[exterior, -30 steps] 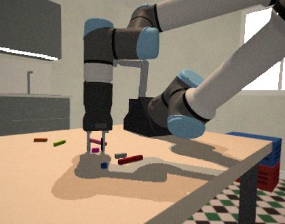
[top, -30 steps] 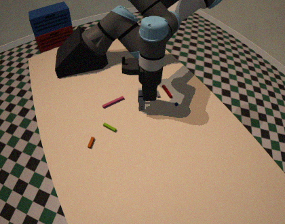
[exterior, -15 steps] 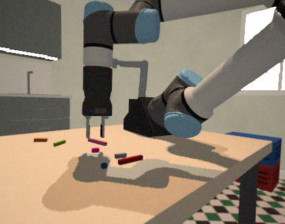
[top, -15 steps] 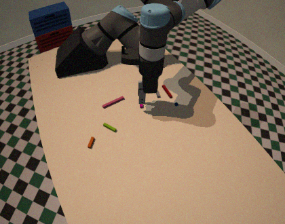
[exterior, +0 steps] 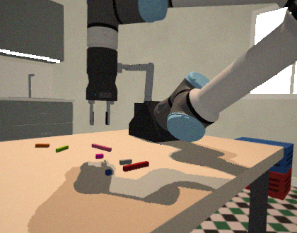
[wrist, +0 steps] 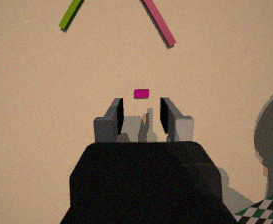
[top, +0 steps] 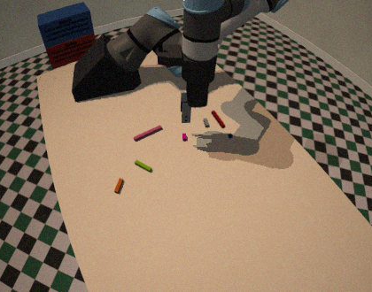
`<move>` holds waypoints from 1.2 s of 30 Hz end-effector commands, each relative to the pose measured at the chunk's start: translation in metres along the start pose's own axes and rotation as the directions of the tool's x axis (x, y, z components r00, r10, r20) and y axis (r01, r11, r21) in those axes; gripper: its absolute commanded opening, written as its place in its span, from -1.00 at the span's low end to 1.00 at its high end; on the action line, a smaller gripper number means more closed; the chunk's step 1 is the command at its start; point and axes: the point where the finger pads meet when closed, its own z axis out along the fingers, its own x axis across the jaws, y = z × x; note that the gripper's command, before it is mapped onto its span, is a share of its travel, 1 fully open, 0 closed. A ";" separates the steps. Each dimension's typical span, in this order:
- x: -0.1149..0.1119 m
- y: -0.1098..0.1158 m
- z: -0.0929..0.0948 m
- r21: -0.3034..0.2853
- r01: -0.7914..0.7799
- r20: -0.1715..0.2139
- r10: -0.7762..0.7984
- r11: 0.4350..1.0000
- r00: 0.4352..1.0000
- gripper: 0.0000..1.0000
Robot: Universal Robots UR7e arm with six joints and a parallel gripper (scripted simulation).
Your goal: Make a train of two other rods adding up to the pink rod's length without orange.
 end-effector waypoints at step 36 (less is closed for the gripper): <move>0.010 0.014 0.001 0.001 -0.161 -0.003 0.161 0.987 0.987 1.00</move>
